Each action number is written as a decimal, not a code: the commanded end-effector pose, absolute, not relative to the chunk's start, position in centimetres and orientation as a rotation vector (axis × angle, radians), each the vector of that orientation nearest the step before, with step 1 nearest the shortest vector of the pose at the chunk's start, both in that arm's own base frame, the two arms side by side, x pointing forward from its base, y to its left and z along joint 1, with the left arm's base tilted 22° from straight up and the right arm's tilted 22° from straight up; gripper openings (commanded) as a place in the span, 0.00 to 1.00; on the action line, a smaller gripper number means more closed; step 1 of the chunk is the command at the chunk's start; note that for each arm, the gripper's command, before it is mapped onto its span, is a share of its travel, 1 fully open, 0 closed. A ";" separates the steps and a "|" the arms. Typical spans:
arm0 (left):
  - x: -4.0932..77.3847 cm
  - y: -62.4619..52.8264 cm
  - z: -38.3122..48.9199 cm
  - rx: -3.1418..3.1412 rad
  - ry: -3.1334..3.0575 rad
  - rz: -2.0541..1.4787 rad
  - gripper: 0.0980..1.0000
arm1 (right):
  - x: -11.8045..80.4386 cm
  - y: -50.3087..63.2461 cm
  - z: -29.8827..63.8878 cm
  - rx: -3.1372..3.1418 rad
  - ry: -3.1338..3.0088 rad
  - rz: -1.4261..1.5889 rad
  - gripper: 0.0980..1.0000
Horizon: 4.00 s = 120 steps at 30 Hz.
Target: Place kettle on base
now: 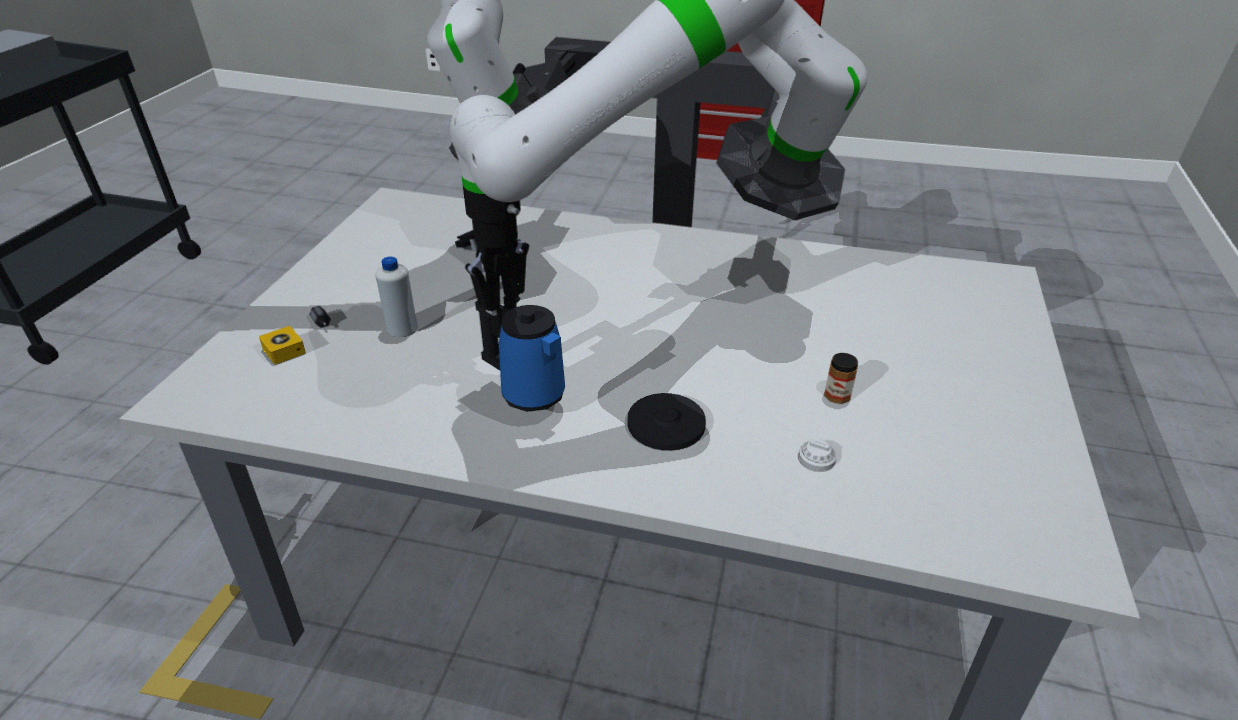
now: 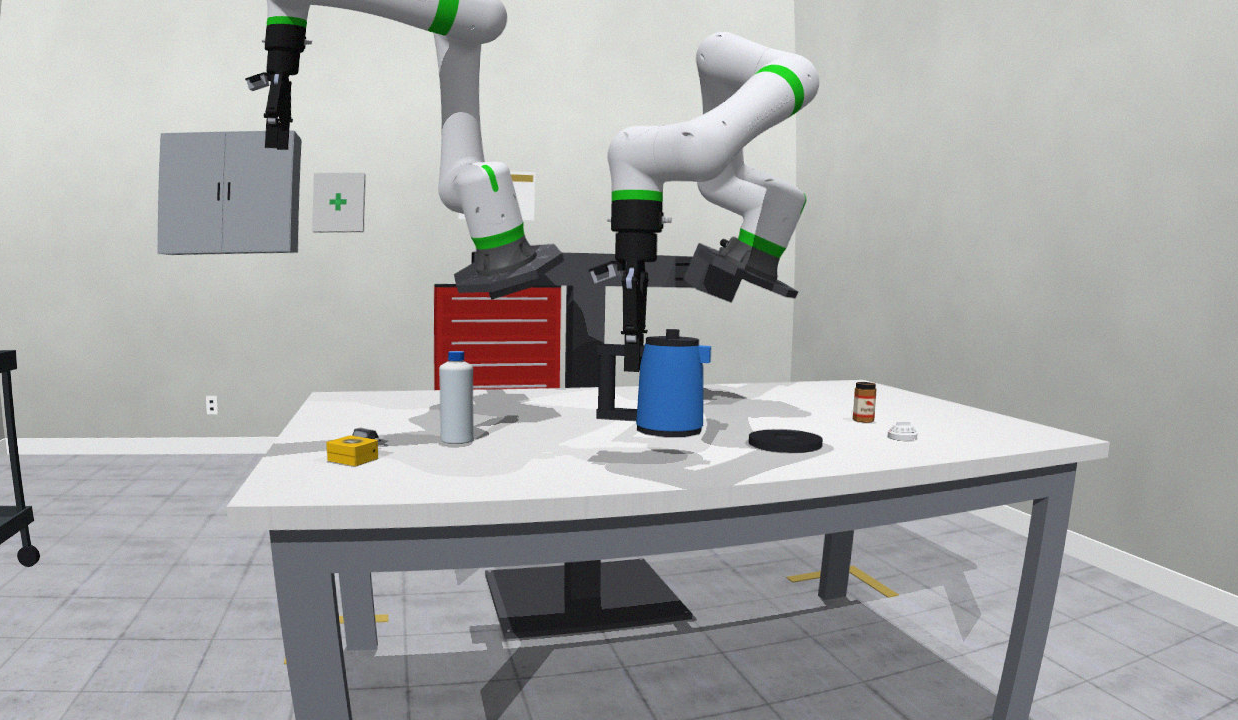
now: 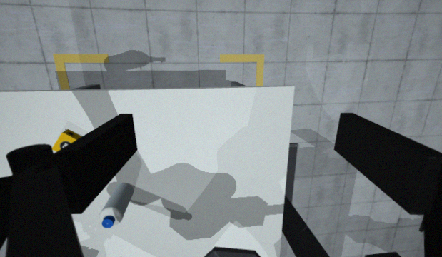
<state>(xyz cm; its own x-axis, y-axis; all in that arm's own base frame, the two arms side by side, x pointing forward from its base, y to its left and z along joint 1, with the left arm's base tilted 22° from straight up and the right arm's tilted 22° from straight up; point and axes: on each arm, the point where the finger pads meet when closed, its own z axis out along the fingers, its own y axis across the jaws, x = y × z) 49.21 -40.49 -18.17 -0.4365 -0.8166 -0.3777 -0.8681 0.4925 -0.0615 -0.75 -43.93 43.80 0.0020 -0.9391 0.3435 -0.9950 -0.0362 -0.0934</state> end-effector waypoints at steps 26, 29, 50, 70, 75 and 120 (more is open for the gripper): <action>48.7 -36.4 -16.8 -1.408 2.385 0.196 0.00 | -0.8 -43.9 43.9 2.088 -2.048 0.472 1.00; 48.6 -35.6 -16.6 -1.408 2.384 0.196 0.00 | -0.8 -43.9 43.9 2.088 -2.048 0.472 1.00; 47.9 -29.3 -14.7 -1.408 2.384 0.196 0.00 | -0.8 -43.9 43.9 2.088 -2.048 0.472 1.00; 47.1 -22.7 -12.8 -1.408 2.384 0.196 0.00 | -0.8 -43.9 43.9 2.088 -2.048 0.472 1.00; 46.9 -21.8 -12.5 -1.408 2.384 0.196 0.00 | -0.8 -43.9 43.9 2.088 -2.048 0.472 1.00; 46.2 -15.9 -10.8 -1.408 2.384 0.197 0.00 | -0.8 -43.9 43.9 2.088 -2.048 0.472 1.00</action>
<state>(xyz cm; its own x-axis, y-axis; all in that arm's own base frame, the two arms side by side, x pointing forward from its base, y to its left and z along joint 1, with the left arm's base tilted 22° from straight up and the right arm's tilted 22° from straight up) 46.17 -15.83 -10.89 -0.4366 -0.8166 -0.3775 -0.8681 0.4926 -0.0616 -0.75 -43.93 43.80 0.0020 -0.9391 0.3435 -0.9950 -0.0362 -0.0934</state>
